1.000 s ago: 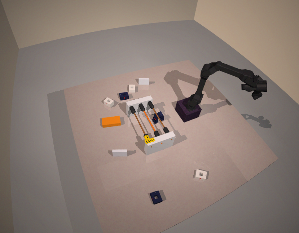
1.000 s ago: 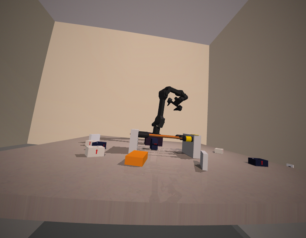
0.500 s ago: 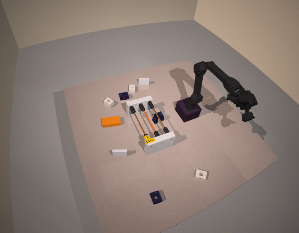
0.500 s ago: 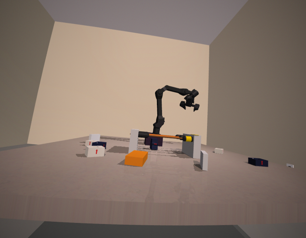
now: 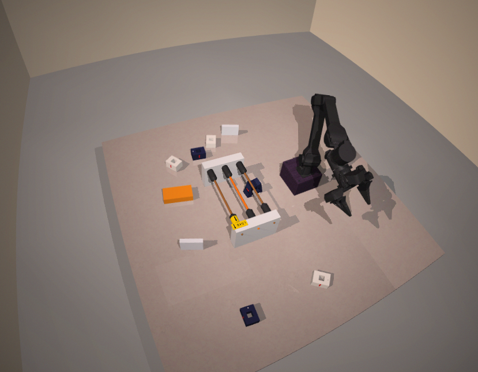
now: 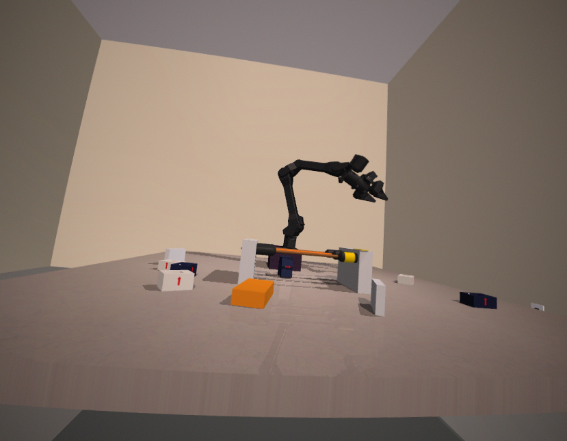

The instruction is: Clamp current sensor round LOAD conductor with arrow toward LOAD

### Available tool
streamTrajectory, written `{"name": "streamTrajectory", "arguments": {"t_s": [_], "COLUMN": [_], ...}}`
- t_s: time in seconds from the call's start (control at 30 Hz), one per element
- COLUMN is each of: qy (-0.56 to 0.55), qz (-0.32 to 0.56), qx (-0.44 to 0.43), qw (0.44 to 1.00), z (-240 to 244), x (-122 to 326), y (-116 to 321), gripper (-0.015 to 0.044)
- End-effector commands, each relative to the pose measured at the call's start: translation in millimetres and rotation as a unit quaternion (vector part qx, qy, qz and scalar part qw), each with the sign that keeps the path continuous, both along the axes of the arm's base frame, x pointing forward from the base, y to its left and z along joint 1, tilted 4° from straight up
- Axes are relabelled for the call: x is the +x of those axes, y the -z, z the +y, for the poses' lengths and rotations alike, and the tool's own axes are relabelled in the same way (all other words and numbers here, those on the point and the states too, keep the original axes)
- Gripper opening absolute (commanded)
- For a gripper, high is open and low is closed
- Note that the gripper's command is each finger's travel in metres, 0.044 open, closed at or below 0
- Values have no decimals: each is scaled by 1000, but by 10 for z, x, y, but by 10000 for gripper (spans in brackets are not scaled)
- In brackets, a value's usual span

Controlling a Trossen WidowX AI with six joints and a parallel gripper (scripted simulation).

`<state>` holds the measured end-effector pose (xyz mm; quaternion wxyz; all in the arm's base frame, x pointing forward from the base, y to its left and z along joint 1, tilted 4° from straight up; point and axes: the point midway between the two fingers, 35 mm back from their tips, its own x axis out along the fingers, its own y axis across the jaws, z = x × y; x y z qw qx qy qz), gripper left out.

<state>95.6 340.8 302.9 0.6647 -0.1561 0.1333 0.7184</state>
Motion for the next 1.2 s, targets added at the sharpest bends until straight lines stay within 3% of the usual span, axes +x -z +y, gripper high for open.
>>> {"name": "streamTrajectory", "arguments": {"t_s": [0.0,0.37,0.7,1.07,1.17], "qy": [146,462,698,714,710], "qz": [-17,-74,-143,-150,-113], "qx": [30,103,169,174,138], "qw": [989,878,681,661,681], "z": [-329,-1659,-3272,-3408,-3298], "x": [716,1944,2220,2201,2348], "y": [-18,-104,-194,-200,-79], "gripper": [440,440,440,440,440]}}
